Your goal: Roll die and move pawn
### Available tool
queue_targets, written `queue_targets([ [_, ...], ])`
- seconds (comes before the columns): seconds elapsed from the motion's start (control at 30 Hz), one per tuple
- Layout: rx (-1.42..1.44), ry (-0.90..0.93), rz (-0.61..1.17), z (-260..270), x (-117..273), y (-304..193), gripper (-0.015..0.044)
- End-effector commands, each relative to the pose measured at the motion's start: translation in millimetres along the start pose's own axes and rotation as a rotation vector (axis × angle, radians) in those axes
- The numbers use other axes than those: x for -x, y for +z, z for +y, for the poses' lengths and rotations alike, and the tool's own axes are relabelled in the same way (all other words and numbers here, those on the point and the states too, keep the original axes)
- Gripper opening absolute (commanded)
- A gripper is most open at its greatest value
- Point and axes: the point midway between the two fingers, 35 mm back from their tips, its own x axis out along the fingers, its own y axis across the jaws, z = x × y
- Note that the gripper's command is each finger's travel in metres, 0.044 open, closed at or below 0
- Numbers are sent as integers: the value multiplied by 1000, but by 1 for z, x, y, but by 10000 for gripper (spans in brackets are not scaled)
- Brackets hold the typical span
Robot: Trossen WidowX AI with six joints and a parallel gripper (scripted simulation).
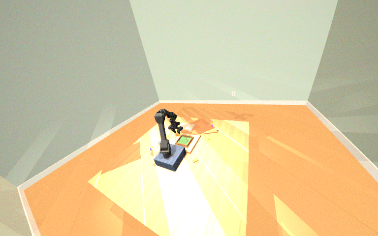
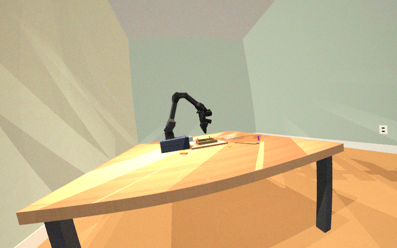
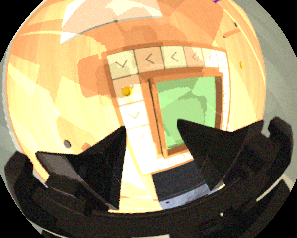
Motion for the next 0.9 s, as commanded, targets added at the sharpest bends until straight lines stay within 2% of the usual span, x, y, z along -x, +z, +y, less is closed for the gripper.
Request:
queue_targets([
  [0.0, 301, 47, 23, 66, 1, -28, 275],
  [0.2, 642, 94, 44, 133, 3, -76, 275],
  [0.43, 651, 96, 44, 135, 4, -79, 275],
  [0.87, 651, 96, 45, 137, -24, -82, 275],
])
